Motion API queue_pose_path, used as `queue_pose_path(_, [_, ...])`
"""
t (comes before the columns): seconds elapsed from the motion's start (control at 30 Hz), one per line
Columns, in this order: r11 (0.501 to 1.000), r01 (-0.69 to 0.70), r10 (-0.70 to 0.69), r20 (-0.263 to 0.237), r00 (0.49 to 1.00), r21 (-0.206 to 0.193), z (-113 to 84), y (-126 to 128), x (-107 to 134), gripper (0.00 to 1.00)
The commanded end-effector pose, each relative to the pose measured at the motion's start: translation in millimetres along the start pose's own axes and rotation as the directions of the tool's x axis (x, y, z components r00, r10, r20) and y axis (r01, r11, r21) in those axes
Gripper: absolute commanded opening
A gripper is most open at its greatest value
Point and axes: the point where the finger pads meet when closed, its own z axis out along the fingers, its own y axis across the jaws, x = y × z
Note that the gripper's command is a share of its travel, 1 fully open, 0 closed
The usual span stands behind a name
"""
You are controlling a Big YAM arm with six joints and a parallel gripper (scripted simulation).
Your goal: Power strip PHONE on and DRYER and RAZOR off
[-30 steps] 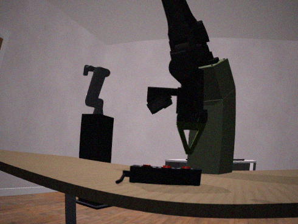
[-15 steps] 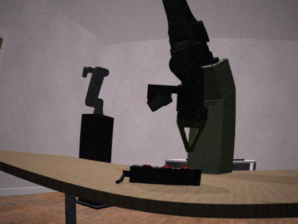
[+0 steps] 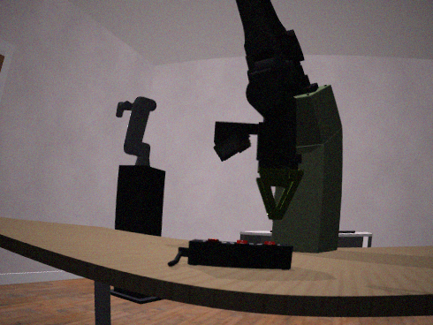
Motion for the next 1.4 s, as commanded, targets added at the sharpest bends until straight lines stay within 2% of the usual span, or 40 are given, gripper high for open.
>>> queue_pose_path(0.0, [1.0,-0.002,0.002,0.001,1.0,-0.019,-23.0,10,4,1.0])
queue_pose_path(0.1, [1.0,-0.002,0.002,0.002,1.0,-0.02,-38.5,10,4,1.0])
queue_pose_path(0.17, [1.0,-0.002,0.002,0.002,1.0,-0.02,-38.5,10,4,1.0])
queue_pose_path(0.47, [1.0,-0.003,0.003,0.002,1.0,-0.021,-95.3,9,3,1.0])
queue_pose_path(0.63, [1.0,-0.003,0.003,0.001,1.0,-0.021,-113.6,8,3,1.0])
queue_pose_path(0.73, [1.0,-0.003,0.003,0.001,1.0,-0.021,-115.3,8,4,1.0])
queue_pose_path(0.77, [1.0,0.001,-0.001,-0.006,1.0,0.007,-104.9,1,7,1.0])
queue_pose_path(0.83, [1.0,0.003,-0.003,-0.007,1.0,0.011,-105.7,-2,8,1.0])
queue_pose_path(0.9, [1.0,-0.006,0.006,0.0,1.0,-0.02,-115.3,9,3,1.0])
queue_pose_path(0.97, [0.999,-0.009,0.009,0.004,1.0,-0.034,-117.0,15,0,1.0])
queue_pose_path(1.37, [0.999,-0.009,0.009,0.004,1.0,-0.034,-116.6,15,1,1.0])
